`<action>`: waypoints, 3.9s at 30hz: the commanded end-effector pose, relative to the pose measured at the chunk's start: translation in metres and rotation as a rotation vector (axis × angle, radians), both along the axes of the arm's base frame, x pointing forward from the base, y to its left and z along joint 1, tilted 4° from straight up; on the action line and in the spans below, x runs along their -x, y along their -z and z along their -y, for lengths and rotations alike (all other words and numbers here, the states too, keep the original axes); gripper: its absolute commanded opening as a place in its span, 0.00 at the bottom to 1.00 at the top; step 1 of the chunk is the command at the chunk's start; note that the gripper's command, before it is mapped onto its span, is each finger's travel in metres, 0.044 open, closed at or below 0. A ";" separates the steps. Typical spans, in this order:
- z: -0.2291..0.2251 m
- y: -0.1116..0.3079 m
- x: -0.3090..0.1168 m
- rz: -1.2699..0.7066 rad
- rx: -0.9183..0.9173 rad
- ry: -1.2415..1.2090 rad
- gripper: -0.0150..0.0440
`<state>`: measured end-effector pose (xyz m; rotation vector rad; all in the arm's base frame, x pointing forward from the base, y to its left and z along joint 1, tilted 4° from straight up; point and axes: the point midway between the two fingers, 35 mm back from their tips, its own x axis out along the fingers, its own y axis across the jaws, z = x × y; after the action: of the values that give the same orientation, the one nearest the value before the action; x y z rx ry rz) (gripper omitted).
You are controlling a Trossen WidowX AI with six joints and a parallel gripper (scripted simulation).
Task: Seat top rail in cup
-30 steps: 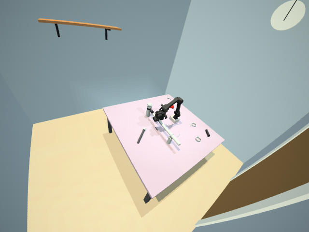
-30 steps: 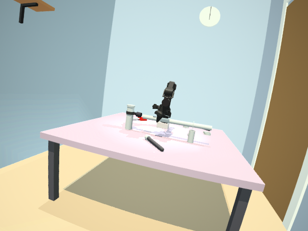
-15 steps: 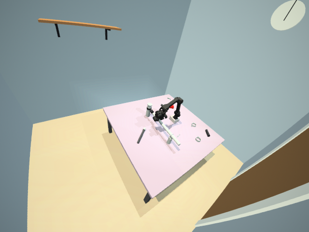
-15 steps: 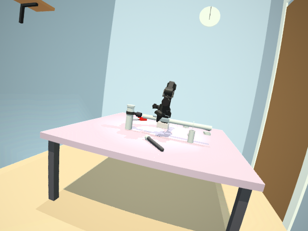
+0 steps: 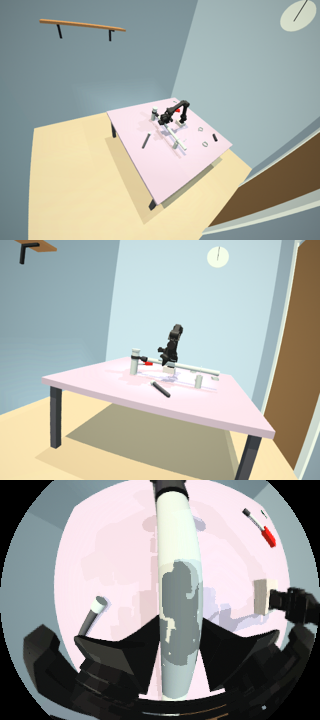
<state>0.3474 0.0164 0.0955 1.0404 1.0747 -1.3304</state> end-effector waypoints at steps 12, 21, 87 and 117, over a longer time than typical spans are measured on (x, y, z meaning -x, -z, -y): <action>0.020 0.002 0.000 0.001 0.005 0.003 0.25; 0.017 0.005 0.000 -0.007 -0.004 0.002 0.25; 0.016 0.001 0.001 -0.013 0.004 0.003 0.25; 0.030 0.001 0.000 -0.013 0.006 0.003 0.25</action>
<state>0.3468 -0.0080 0.0928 1.0363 1.0914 -1.3409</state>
